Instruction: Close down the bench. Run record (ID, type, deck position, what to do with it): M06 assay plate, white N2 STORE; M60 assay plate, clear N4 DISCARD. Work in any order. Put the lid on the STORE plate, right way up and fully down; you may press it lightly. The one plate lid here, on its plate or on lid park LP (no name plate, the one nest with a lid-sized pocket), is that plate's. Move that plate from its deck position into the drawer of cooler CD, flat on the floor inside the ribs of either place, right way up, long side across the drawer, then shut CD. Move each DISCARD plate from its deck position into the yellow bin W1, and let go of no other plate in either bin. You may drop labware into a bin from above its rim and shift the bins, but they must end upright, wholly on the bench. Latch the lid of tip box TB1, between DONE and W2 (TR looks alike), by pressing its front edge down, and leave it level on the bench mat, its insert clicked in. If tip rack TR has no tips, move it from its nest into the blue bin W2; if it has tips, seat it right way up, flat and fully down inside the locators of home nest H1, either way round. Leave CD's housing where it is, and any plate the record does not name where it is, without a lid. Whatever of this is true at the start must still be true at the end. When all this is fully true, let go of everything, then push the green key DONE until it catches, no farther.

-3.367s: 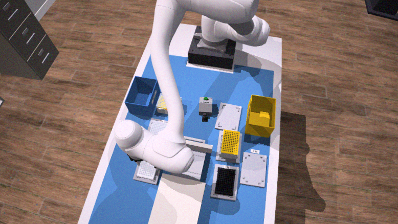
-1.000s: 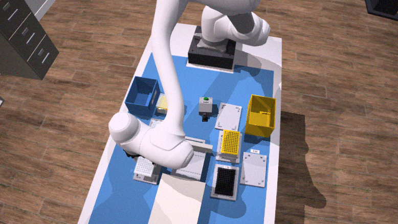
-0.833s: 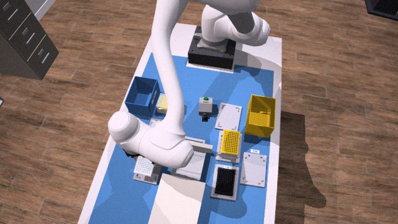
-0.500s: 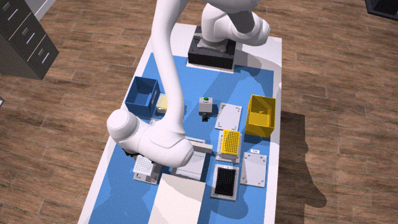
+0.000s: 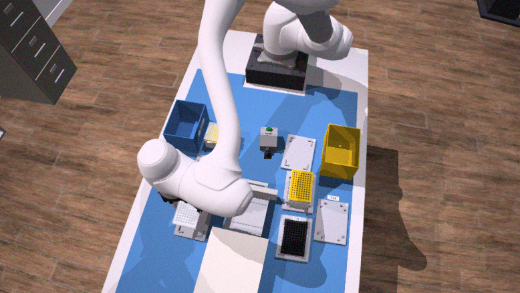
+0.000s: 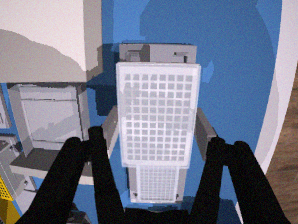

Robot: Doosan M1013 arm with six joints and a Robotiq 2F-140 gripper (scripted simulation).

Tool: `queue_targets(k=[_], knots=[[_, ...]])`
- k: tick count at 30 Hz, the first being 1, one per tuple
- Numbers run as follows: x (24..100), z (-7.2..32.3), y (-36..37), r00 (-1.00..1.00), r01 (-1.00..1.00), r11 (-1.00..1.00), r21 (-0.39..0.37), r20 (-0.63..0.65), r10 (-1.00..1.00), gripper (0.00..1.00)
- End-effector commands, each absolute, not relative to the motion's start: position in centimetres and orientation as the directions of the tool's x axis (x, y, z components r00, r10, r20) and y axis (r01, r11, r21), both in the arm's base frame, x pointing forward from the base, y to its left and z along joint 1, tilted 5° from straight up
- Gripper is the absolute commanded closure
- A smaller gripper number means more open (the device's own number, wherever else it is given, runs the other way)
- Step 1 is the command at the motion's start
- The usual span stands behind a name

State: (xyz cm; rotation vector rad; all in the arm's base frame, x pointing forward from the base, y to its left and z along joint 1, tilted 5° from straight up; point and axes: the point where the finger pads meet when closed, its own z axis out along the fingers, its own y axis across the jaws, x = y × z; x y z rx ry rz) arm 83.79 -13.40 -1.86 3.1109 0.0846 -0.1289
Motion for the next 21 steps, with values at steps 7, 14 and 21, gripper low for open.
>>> queue_targets(k=[7, 14, 21], knots=[[83.9, -0.6, -13.4, 0.995, 0.055, -0.998, 0.024, -0.083, 0.053, 1.0], [83.9, 0.1, -13.3, 0.995, 0.055, -0.998, 0.024, -0.083, 0.053, 1.0], [84.0, 1.0, -13.3, 0.995, 0.055, -0.998, 0.024, -0.083, 0.053, 1.0]])
